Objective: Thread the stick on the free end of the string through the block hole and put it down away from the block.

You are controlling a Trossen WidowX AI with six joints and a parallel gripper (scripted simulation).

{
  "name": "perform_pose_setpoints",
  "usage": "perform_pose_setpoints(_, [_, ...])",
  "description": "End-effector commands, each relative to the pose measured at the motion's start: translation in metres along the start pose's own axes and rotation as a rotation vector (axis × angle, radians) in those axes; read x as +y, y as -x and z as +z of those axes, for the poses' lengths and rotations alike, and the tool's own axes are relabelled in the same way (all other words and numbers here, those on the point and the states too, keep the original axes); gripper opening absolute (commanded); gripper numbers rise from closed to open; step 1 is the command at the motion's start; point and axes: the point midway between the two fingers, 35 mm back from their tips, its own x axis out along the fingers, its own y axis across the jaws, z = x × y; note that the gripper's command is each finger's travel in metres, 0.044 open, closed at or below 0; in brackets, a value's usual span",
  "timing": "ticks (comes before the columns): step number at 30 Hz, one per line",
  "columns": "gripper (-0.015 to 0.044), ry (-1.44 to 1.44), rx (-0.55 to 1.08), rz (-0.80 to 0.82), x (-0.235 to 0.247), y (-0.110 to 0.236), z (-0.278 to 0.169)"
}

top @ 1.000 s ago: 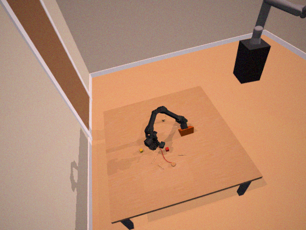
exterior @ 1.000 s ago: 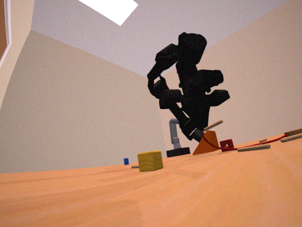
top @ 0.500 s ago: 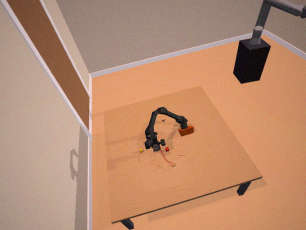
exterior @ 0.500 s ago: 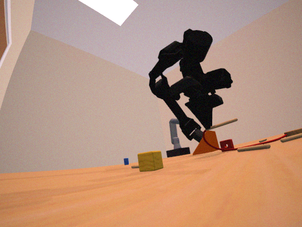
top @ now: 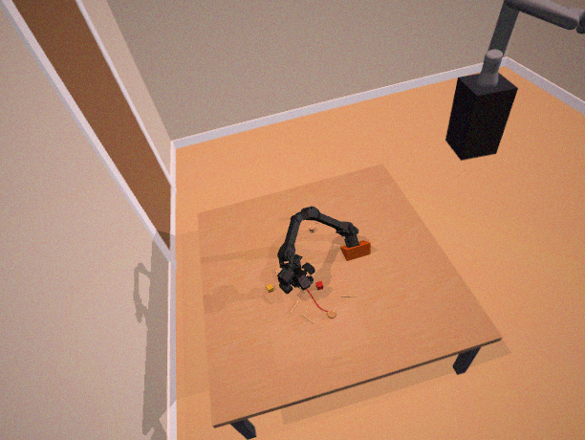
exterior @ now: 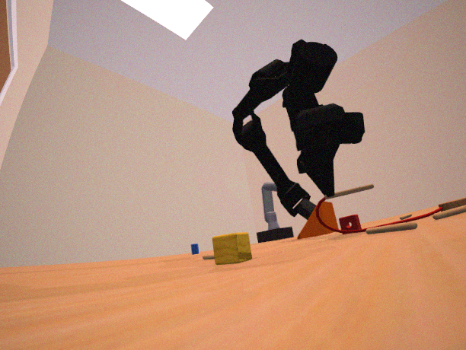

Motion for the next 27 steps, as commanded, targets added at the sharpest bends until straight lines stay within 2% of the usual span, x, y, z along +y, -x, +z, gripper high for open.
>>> perform_pose_setpoints(1, [0.0, 0.133, -0.002, 0.004, -0.002, -0.002, 0.005])
perform_pose_setpoints(27, [0.0, 1.066, -0.001, 0.001, -0.009, -0.003, 0.026])
